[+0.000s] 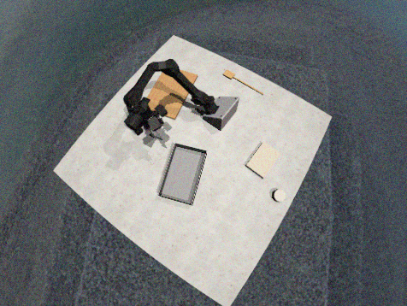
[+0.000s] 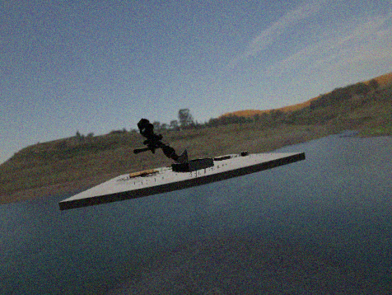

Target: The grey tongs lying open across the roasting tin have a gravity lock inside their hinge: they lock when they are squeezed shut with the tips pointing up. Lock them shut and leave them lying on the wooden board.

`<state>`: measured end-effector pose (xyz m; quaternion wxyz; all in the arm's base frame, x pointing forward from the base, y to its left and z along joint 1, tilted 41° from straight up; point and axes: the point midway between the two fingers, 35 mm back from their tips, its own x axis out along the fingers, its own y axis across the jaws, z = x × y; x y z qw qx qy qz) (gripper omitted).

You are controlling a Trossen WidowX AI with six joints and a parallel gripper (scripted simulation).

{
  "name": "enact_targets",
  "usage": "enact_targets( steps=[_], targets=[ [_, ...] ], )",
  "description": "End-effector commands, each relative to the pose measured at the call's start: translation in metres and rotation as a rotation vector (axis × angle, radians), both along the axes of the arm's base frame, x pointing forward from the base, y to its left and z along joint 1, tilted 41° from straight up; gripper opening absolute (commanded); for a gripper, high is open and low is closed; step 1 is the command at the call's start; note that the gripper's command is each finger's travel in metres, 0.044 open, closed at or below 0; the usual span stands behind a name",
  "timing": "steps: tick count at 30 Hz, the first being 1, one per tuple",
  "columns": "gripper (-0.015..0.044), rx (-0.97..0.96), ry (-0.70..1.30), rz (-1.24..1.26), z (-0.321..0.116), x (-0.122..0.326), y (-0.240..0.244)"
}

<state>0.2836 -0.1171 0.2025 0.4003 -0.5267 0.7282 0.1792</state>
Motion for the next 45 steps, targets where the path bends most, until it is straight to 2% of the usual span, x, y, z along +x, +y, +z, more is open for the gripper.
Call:
enact_targets(
  steps=[1,13,29,45],
  targets=[
    [-0.0150,-0.017,-0.008,-0.014,0.016,-0.021,-0.014],
    [-0.0150,0.000,-0.017,-0.049,0.027,-0.044,-0.032],
    [-0.0150,0.093,-0.063,-0.136,0.043,-0.101,-0.072],
    [-0.0150,0.133,-0.129,-0.190,0.059,-0.162,-0.093]
  ],
)
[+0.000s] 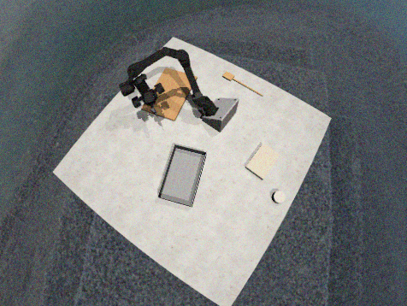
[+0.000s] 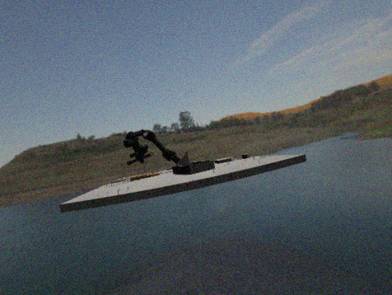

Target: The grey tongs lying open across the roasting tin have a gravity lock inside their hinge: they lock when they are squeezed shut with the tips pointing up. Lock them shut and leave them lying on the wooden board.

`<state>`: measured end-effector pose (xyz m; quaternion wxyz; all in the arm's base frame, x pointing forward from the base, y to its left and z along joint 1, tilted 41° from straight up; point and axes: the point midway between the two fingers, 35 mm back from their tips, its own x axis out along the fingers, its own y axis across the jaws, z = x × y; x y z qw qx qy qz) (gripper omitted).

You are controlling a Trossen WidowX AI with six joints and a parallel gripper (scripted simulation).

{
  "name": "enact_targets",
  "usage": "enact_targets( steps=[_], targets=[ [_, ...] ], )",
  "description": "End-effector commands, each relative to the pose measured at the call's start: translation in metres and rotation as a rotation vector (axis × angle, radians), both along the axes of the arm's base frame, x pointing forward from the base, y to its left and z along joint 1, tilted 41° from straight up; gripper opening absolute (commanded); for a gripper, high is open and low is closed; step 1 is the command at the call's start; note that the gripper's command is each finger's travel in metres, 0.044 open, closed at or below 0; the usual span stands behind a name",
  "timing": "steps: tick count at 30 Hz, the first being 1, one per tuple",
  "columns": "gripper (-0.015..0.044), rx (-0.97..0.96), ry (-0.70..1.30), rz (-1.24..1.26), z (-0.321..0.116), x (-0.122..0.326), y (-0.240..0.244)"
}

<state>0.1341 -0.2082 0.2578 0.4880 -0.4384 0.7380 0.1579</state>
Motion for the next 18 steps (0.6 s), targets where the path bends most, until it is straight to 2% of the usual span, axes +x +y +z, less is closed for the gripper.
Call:
enact_targets(
  steps=[1,18],
  targets=[
    [-0.0150,0.003,-0.022,-0.006,0.005,-0.016,-0.002],
    [-0.0150,-0.024,-0.081,-0.039,0.022,-0.075,-0.004]
  ],
)
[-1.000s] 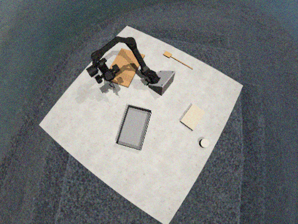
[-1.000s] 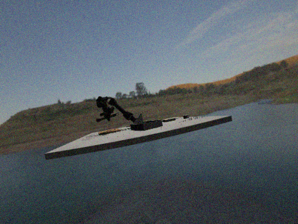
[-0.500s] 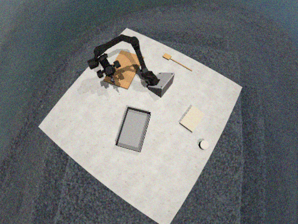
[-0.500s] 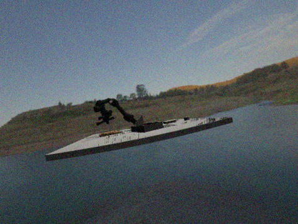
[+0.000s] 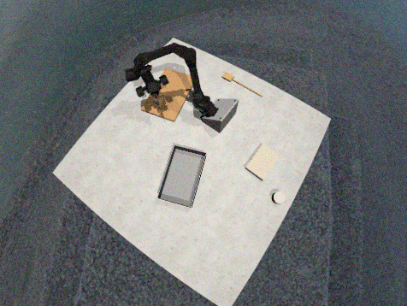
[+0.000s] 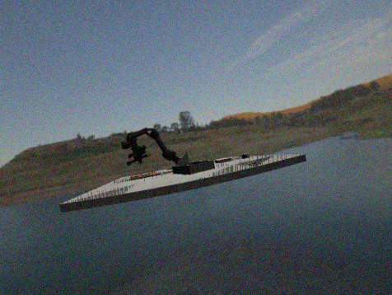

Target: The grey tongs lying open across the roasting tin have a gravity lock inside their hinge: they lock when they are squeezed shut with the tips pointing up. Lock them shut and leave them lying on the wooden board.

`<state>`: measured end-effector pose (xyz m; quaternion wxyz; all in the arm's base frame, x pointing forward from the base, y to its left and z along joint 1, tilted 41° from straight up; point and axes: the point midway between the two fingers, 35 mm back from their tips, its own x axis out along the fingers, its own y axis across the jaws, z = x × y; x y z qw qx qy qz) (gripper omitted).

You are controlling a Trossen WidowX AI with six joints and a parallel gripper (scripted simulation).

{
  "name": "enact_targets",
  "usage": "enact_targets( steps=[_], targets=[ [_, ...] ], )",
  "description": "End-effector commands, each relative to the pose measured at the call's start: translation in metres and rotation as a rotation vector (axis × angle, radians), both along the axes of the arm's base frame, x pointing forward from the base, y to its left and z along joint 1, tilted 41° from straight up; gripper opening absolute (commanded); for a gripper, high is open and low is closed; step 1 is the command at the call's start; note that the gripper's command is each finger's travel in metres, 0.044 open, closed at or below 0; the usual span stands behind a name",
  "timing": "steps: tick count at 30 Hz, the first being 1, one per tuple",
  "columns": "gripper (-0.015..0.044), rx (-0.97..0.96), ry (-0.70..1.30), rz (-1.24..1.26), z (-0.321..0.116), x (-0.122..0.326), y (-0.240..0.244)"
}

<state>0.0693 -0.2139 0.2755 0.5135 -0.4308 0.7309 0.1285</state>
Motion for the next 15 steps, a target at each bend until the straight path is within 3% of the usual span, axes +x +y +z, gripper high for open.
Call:
enact_targets(
  steps=[1,15],
  targets=[
    [-0.0150,-0.016,-0.015,0.001,0.005,-0.014,0.002],
    [-0.0150,-0.084,-0.026,-0.017,0.019,-0.056,0.014]
  ],
)
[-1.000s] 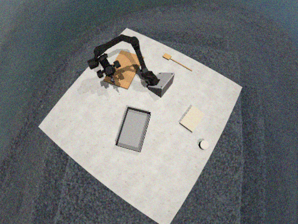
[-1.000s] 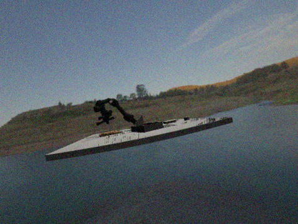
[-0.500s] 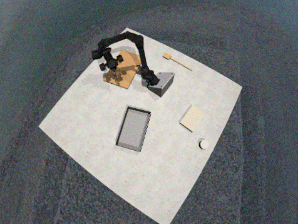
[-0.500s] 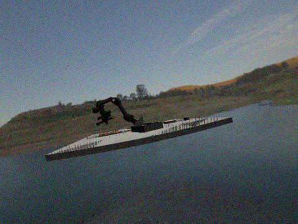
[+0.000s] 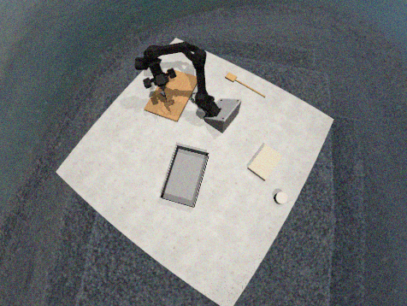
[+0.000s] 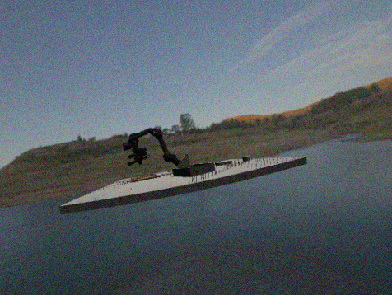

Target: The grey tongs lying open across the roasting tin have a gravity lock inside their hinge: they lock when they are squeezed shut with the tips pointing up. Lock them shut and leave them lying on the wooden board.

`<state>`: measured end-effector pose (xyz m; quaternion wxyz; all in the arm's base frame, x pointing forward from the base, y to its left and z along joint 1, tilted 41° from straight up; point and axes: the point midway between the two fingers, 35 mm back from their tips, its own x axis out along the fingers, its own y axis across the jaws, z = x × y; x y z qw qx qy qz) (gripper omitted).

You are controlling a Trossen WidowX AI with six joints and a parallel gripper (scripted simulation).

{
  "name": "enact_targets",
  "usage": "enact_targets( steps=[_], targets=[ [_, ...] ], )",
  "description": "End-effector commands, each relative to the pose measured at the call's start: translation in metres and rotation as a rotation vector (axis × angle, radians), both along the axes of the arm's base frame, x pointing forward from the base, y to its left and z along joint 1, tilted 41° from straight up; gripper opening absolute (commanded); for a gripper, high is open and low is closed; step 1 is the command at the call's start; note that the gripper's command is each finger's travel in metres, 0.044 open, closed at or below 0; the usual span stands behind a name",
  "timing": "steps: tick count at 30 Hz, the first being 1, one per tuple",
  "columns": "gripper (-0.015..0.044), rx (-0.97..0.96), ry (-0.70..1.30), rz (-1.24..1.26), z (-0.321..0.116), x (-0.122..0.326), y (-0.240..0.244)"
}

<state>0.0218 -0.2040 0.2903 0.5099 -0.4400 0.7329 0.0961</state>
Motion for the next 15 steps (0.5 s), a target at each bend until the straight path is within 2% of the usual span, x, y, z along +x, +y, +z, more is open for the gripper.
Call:
enact_targets(
  steps=[1,15],
  targets=[
    [-0.0150,-0.029,-0.002,0.003,0.005,-0.011,0.006],
    [-0.0150,-0.115,0.037,-0.012,0.018,-0.043,0.025]
  ],
)
